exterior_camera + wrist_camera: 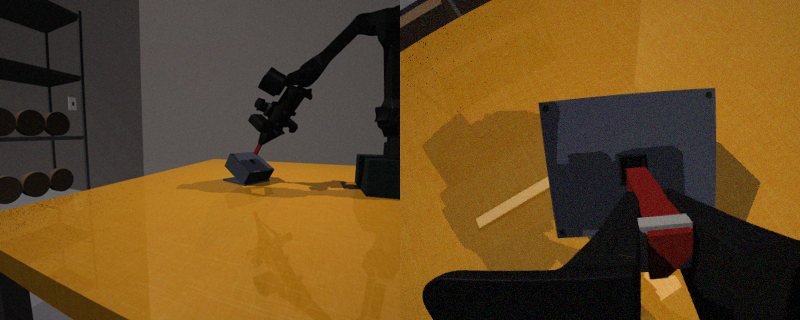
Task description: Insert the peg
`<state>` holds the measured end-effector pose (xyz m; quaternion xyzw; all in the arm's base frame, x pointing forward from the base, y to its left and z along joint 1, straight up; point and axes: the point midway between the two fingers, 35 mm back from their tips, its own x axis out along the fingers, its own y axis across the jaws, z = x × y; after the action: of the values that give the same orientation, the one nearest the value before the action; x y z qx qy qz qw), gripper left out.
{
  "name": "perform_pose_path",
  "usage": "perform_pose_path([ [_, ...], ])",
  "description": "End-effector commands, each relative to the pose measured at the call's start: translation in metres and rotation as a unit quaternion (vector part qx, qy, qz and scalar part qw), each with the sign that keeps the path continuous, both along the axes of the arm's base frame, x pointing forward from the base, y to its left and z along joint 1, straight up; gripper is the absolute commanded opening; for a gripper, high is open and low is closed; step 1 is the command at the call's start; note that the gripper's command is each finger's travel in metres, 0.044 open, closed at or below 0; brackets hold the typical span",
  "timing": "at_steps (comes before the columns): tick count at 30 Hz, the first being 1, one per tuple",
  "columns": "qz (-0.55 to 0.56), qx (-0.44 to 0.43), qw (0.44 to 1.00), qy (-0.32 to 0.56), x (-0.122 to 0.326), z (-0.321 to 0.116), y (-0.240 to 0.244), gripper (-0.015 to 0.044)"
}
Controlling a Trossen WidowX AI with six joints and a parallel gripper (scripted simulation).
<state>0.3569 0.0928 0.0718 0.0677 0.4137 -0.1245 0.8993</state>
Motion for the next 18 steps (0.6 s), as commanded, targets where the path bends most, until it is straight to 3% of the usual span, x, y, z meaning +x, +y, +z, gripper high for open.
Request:
perform_pose_path([
  [1,-0.003,-0.002,1.0,0.001,0.0,-0.004,-0.001,0.0],
  [18,-0.003,-0.003,1.0,0.001,0.01,-0.019,-0.003,0.0],
])
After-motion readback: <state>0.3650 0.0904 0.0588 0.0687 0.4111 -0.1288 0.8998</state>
